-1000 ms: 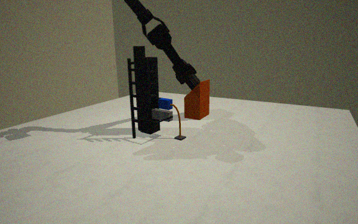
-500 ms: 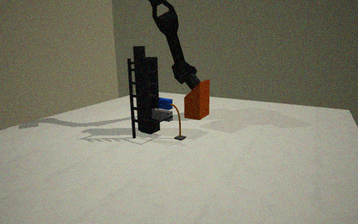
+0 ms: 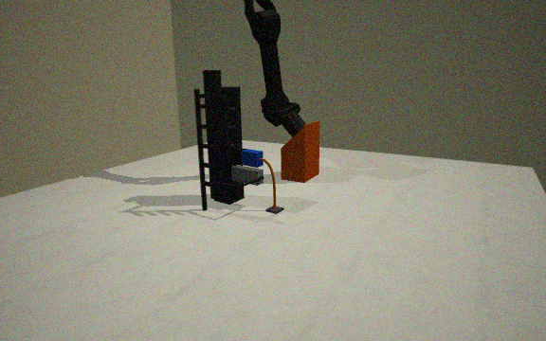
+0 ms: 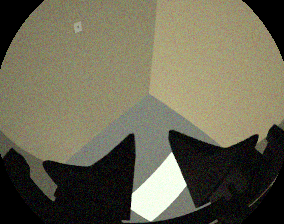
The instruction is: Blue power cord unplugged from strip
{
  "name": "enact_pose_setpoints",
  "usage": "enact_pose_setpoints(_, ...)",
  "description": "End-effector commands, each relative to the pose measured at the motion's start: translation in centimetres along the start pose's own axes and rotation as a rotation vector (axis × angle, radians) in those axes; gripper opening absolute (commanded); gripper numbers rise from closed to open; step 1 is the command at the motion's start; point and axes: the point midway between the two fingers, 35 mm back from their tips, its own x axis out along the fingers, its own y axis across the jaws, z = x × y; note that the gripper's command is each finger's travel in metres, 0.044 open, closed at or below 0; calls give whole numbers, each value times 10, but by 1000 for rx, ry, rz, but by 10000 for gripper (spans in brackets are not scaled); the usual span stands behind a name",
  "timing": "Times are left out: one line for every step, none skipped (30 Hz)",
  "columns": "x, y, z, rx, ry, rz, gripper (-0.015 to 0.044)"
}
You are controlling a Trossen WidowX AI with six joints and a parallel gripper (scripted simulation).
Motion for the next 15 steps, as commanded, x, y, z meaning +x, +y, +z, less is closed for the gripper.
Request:
enact_pose_setpoints(-8,46,17,197,9,86,160)
enact_pose_setpoints(-9,54,20,245,13,103,160)
enact_pose_setpoints(-11,63,24,292,17,119,160)
enact_pose_setpoints(-13,71,29,339,20,136,160)
enact_pose_setpoints(-15,79,34,387,23,152,160)
enact_pose_setpoints(-17,87,39,434,26,169,160)
enact_pose_setpoints(-18,95,44,481,28,185,160)
enact_pose_setpoints(-20,102,50,528,29,201,160)
enact_pose_setpoints(-22,109,57,579,31,219,160)
enact_pose_setpoints(-24,117,65,633,32,237,160)
enact_pose_setpoints(-25,124,74,688,32,256,160)
enact_pose_setpoints(-27,130,82,742,32,274,160)
enact_pose_setpoints(-29,136,92,796,31,293,160)
enact_pose_setpoints(-30,141,101,850,29,311,160)
enact_pose_setpoints(-31,146,111,903,27,329,160)
